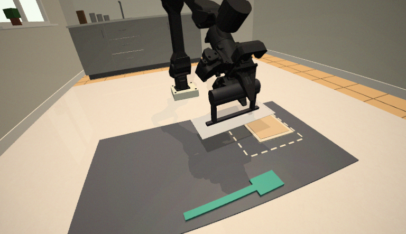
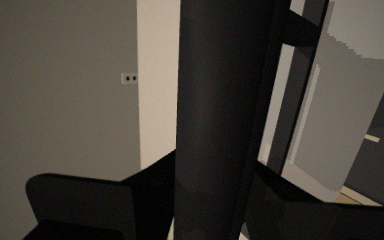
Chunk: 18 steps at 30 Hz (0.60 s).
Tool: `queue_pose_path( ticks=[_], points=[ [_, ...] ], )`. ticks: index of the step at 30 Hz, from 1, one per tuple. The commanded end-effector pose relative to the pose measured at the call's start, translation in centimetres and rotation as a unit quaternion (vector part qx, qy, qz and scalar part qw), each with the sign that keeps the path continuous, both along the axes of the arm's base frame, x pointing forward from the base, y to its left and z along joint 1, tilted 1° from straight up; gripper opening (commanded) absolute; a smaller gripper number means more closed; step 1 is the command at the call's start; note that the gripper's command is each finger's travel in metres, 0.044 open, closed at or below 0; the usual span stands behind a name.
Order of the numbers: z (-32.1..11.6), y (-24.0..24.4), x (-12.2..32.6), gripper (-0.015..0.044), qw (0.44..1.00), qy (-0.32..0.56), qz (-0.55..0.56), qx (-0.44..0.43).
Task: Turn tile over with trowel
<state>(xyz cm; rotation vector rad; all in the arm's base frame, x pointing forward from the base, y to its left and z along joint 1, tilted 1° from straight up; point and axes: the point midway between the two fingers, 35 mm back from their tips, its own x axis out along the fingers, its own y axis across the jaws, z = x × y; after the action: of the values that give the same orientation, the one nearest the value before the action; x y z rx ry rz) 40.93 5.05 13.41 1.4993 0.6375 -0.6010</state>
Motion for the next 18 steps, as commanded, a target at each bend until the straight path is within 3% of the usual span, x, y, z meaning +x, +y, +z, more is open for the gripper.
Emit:
queue_pose_path(
  ticks=[1,18],
  points=[
    [0.3,2.2,1.1,0.0,1.0,-0.002,-0.008,0.003],
    [-1.7,14.5,2.4,0.0,1.0,0.013,-0.014,0.01]
  ],
)
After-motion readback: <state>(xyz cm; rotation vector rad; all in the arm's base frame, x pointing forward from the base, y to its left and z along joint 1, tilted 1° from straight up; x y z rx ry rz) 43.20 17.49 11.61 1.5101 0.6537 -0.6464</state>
